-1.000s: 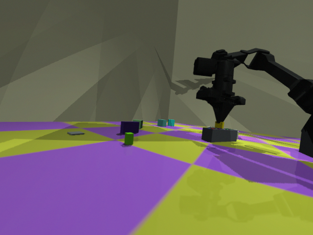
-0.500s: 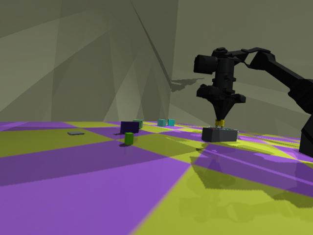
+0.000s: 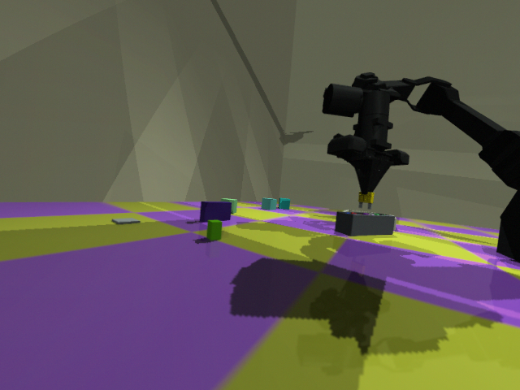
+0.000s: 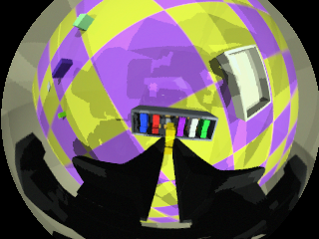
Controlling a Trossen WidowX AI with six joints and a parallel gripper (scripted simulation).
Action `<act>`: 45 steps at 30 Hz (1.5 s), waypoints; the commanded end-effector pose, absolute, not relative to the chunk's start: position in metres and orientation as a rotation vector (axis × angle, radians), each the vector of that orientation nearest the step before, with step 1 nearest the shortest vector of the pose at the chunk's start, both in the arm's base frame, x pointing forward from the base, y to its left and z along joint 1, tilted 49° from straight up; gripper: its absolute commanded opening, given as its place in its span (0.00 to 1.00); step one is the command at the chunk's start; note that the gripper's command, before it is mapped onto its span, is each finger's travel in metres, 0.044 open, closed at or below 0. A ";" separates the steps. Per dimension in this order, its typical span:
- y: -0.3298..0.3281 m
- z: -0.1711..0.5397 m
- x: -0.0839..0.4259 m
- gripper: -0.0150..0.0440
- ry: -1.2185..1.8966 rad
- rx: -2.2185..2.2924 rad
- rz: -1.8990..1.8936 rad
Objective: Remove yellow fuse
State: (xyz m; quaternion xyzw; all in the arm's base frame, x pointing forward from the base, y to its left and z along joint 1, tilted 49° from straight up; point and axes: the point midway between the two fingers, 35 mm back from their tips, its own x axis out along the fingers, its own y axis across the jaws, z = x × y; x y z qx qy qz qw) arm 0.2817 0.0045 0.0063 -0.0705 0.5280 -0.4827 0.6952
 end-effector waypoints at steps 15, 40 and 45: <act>-0.012 0.049 0.290 0.25 1.183 -0.140 -1.066; -0.108 0.154 0.268 0.25 1.172 -0.155 -1.083; -0.113 0.149 0.268 0.25 1.172 -0.155 -1.082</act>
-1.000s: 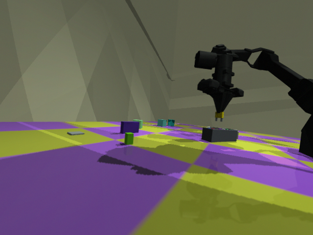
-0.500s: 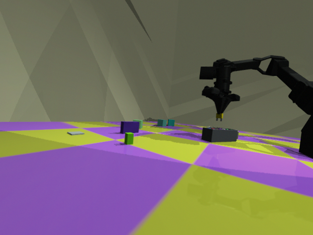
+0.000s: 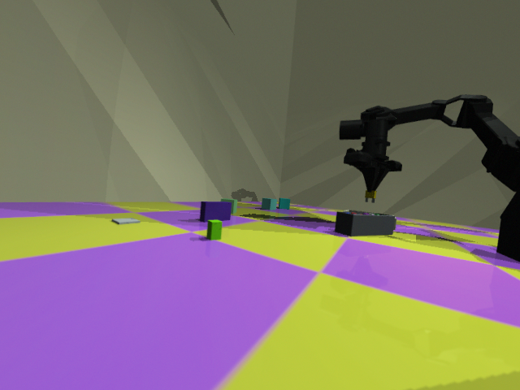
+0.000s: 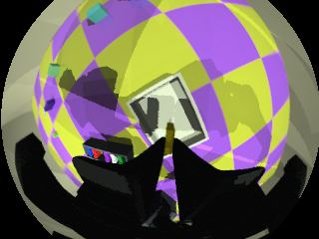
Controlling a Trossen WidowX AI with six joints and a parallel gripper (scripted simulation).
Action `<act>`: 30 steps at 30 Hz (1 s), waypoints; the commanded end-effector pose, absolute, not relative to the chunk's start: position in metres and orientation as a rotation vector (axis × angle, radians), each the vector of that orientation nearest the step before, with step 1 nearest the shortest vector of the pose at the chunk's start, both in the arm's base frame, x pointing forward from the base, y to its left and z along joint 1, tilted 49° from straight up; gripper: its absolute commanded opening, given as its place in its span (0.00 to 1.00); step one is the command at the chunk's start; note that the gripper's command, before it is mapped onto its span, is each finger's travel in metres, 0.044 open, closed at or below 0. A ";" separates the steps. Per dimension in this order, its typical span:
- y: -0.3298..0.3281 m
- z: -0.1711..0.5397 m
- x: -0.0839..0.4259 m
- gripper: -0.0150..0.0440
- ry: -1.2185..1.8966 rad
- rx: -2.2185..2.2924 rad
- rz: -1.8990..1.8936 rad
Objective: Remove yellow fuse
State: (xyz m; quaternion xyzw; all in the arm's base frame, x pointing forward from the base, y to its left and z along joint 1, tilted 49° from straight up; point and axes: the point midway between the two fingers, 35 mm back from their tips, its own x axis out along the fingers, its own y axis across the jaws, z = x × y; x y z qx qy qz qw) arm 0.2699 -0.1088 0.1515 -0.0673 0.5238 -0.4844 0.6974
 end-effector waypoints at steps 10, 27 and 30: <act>-0.125 0.139 0.268 0.25 1.171 -0.155 -1.082; -0.135 0.130 0.269 0.48 1.166 -0.150 -1.083; -0.135 0.130 0.269 0.61 1.166 -0.150 -1.083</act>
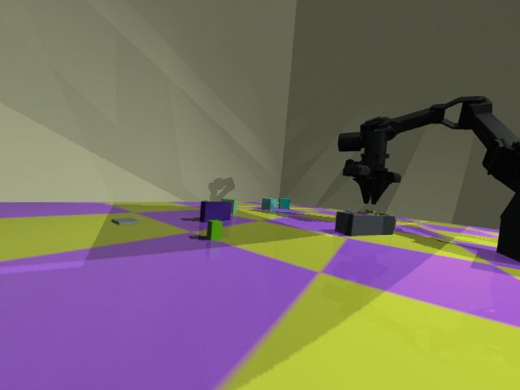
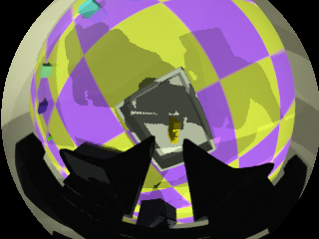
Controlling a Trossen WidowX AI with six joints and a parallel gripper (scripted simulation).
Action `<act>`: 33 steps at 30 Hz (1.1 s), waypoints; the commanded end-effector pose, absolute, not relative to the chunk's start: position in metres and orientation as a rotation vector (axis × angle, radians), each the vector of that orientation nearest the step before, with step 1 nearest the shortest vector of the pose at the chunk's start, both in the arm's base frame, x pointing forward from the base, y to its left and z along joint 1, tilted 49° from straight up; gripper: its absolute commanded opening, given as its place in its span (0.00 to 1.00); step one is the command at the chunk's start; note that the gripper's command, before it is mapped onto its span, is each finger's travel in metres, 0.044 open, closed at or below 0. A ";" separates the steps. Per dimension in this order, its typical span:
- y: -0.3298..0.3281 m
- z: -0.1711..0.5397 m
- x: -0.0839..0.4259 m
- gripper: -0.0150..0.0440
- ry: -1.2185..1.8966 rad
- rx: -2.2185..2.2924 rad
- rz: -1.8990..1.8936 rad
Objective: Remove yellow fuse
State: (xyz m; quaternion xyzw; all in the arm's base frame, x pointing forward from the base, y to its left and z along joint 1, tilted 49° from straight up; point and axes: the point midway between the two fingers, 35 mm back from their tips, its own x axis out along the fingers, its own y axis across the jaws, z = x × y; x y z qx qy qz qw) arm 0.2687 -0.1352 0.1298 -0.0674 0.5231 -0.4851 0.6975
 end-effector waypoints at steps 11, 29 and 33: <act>-0.108 0.154 0.268 0.81 1.172 -0.155 -1.083; -0.108 0.154 0.268 0.81 1.174 -0.157 -1.078; -0.108 0.154 0.268 0.81 1.174 -0.157 -1.078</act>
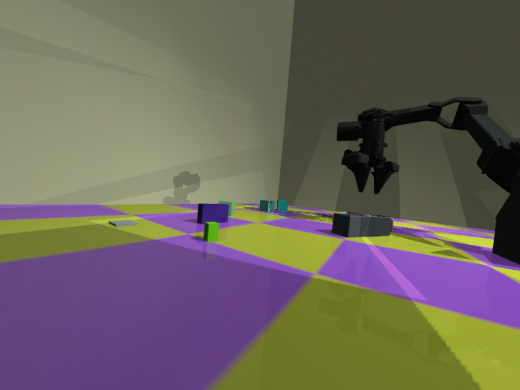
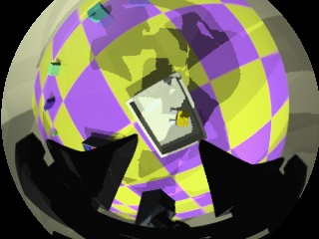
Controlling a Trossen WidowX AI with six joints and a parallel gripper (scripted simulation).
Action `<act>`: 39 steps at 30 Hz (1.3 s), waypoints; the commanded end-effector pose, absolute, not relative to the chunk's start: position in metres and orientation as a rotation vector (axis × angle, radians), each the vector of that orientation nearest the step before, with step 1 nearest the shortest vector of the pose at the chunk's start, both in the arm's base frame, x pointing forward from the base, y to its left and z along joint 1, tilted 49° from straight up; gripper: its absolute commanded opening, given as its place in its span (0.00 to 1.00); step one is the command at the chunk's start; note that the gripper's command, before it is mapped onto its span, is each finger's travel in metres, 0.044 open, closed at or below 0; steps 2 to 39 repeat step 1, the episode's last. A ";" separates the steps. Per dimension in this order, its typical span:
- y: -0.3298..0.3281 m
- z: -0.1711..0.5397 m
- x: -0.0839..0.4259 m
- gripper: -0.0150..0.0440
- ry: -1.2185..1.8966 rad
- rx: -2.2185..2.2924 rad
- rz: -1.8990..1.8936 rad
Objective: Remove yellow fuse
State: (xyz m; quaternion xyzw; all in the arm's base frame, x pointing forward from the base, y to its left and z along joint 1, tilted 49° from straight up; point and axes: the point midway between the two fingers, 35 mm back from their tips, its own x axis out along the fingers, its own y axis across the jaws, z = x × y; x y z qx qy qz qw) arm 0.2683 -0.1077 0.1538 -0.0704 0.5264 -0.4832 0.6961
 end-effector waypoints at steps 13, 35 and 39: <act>-0.108 0.154 0.268 0.81 1.174 -0.157 -1.078; -0.108 0.154 0.268 0.81 1.174 -0.157 -1.078; -0.108 0.154 0.268 0.81 1.174 -0.157 -1.078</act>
